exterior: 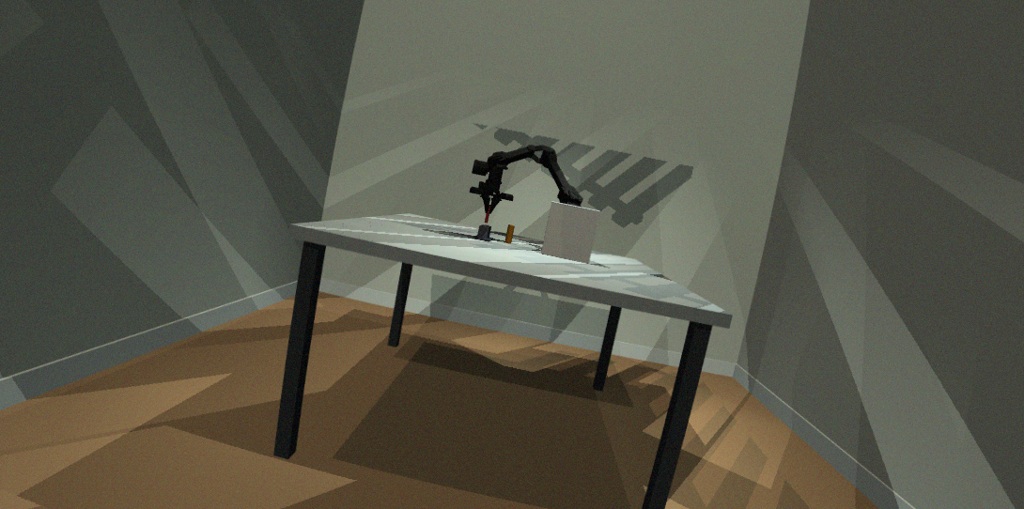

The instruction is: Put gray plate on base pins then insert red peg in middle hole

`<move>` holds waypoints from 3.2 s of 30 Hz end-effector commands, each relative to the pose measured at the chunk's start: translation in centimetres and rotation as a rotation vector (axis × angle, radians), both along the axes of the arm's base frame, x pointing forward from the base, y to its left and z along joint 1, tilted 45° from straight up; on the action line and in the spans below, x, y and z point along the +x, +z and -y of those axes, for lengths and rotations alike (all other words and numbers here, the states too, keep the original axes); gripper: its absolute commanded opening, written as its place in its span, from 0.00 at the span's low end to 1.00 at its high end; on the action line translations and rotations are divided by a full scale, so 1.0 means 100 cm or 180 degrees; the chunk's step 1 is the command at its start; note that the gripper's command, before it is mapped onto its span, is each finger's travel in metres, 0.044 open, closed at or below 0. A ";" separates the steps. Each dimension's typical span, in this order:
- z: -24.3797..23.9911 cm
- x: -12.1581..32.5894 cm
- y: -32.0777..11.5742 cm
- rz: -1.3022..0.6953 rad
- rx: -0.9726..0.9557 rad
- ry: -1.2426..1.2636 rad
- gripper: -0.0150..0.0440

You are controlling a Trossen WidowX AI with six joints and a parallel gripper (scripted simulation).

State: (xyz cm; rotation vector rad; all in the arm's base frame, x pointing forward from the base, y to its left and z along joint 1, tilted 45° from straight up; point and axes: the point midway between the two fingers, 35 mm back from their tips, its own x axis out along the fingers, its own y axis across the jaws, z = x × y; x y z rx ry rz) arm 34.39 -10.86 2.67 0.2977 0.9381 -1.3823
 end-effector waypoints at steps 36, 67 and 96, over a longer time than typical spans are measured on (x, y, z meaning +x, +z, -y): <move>0.011 -0.001 -0.007 -0.0012 -0.0014 0.0013 0.25; 0.013 -0.002 -0.011 0.0008 -0.0002 -0.0001 0.25; 0.012 -0.002 -0.009 -0.0001 -0.0008 0.0004 0.51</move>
